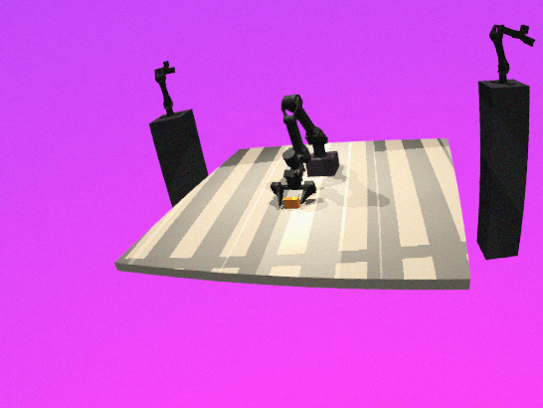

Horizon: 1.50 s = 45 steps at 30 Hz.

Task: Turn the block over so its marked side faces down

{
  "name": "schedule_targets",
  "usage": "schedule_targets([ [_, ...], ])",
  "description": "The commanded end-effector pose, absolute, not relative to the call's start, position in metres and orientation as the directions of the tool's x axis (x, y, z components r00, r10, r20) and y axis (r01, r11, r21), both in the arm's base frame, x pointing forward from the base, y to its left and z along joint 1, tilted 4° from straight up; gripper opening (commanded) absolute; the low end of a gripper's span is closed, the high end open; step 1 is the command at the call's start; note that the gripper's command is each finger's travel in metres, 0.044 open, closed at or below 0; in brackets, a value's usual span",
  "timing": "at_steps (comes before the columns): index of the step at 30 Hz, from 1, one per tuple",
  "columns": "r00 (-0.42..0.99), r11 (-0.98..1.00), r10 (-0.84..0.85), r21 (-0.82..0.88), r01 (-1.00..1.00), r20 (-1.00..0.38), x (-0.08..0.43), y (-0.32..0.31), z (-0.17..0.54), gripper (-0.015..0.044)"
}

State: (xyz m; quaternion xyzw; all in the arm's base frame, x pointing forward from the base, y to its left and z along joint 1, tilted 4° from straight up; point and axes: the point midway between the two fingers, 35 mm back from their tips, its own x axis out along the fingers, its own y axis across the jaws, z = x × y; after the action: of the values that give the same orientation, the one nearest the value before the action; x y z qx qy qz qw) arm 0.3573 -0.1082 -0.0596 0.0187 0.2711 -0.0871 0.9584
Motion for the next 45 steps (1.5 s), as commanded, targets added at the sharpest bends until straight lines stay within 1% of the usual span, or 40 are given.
schedule_targets([
  [1,0.732,0.983,-0.147,-0.015,0.184,-0.665,0.364,-0.112,-0.039,0.0440],
  [5,0.644,0.982,-0.131,-0.011,0.188,-0.754,0.356,-0.108,-0.016,0.0440],
  [7,0.635,0.982,-0.135,-0.019,0.186,-0.761,0.356,-0.108,0.001,0.0440],
  [13,0.539,0.984,-0.114,-0.018,0.179,-0.835,0.335,-0.102,0.014,0.0440],
  [28,0.531,0.984,-0.112,-0.018,0.179,-0.840,0.333,-0.101,0.015,0.0440],
  [30,0.512,0.984,-0.108,-0.017,0.179,-0.852,0.336,-0.102,0.015,0.0440],
  [38,0.276,0.983,-0.061,-0.010,0.184,-0.959,0.361,-0.109,0.022,0.0440],
  [45,0.046,0.983,-0.022,-0.014,0.183,-0.999,0.371,-0.110,0.036,0.0440],
])
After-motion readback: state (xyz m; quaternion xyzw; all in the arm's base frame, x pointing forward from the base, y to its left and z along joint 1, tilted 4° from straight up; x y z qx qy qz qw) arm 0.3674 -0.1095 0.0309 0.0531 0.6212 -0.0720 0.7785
